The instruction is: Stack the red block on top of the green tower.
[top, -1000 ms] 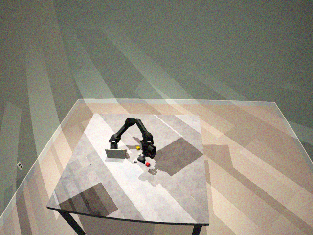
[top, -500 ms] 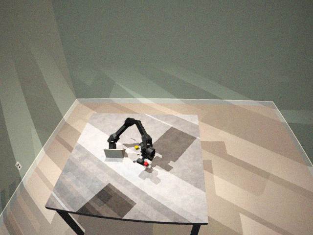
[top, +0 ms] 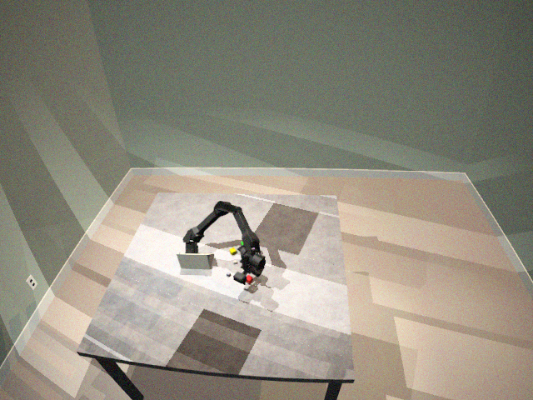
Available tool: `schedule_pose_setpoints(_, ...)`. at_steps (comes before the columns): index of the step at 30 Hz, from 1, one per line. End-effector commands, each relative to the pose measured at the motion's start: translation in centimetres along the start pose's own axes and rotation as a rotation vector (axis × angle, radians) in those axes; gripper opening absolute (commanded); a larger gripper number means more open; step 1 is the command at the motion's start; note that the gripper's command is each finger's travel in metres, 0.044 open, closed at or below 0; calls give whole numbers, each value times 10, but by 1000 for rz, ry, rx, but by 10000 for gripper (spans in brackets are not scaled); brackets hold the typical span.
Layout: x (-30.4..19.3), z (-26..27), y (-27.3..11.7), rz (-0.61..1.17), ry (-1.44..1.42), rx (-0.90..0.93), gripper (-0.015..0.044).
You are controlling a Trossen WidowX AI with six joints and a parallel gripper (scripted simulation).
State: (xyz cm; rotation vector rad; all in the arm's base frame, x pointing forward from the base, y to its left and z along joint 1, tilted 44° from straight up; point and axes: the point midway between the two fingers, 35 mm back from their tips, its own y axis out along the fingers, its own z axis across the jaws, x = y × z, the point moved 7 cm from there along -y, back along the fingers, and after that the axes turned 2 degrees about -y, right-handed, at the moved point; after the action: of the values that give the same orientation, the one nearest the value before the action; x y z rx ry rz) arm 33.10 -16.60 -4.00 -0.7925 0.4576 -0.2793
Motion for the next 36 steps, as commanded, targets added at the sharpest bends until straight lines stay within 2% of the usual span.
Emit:
schedule_pose_setpoints(1,-3,0,11,10,9,6,440)
schedule_pose_setpoints(22,-3,0,13,10,9,6,440)
schedule_pose_setpoints(35,-3,0,13,10,9,6,99)
schedule_pose_setpoints(36,-3,0,13,10,9,6,92)
